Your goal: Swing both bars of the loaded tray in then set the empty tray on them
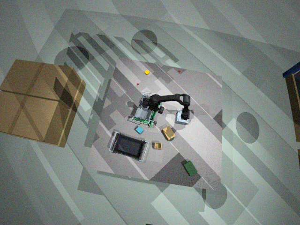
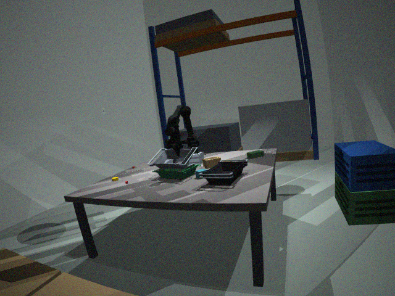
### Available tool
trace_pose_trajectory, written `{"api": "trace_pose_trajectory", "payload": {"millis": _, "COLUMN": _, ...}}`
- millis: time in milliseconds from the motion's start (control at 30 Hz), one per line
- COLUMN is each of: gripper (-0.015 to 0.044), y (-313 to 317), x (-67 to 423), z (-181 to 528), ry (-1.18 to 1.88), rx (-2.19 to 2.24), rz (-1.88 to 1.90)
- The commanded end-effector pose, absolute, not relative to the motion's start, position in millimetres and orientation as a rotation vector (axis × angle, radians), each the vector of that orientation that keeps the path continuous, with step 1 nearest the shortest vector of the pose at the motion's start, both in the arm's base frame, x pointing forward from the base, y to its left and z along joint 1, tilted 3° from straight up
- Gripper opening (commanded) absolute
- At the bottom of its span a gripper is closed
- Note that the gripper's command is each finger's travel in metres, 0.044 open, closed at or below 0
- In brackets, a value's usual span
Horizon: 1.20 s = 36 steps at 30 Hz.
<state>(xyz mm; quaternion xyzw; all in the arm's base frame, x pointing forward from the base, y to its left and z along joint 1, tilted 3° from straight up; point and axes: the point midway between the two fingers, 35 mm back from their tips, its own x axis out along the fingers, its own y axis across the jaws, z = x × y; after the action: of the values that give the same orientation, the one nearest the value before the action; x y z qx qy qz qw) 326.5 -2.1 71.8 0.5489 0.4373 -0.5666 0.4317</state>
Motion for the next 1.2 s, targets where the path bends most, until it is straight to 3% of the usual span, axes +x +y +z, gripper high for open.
{"api": "trace_pose_trajectory", "payload": {"millis": 0, "gripper": 0.0000, "y": -1, "x": 324, "z": 70, "ry": 1.081, "rx": 1.376, "rz": -1.410}}
{"api": "trace_pose_trajectory", "payload": {"millis": 1167, "gripper": 0.0000, "y": 2, "x": 311, "z": 49, "ry": 1.082, "rx": 1.376, "rz": -1.411}}
